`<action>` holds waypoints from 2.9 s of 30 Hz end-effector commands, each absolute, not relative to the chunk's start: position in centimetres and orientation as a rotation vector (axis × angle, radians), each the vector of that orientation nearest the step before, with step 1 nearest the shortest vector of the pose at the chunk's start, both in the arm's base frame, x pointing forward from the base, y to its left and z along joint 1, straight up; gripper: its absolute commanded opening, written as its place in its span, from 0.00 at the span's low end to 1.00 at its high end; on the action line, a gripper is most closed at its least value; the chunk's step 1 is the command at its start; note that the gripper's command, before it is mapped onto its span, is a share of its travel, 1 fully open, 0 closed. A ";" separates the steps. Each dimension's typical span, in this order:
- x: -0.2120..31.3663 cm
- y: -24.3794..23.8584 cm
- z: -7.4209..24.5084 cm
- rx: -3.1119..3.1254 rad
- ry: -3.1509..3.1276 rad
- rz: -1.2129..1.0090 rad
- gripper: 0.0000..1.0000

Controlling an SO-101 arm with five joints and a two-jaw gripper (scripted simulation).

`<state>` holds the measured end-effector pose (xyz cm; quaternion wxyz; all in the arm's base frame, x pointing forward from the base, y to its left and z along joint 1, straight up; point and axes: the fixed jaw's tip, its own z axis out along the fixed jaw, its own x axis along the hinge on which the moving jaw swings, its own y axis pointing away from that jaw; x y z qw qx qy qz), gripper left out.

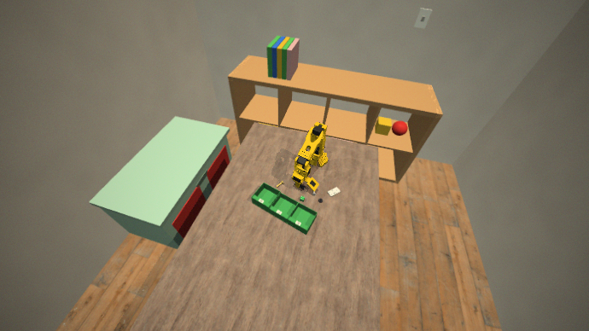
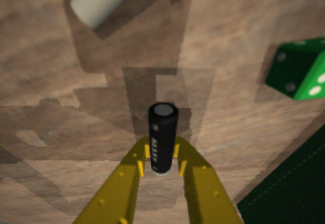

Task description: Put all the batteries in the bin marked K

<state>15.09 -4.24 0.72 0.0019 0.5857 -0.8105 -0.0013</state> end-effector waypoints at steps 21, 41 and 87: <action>15.5 -4.5 1.8 1.842 -2.553 0.013 0.00; 15.6 -4.5 5.7 1.842 -2.553 0.013 0.00; 19.7 -3.0 7.2 1.382 -2.851 0.031 0.00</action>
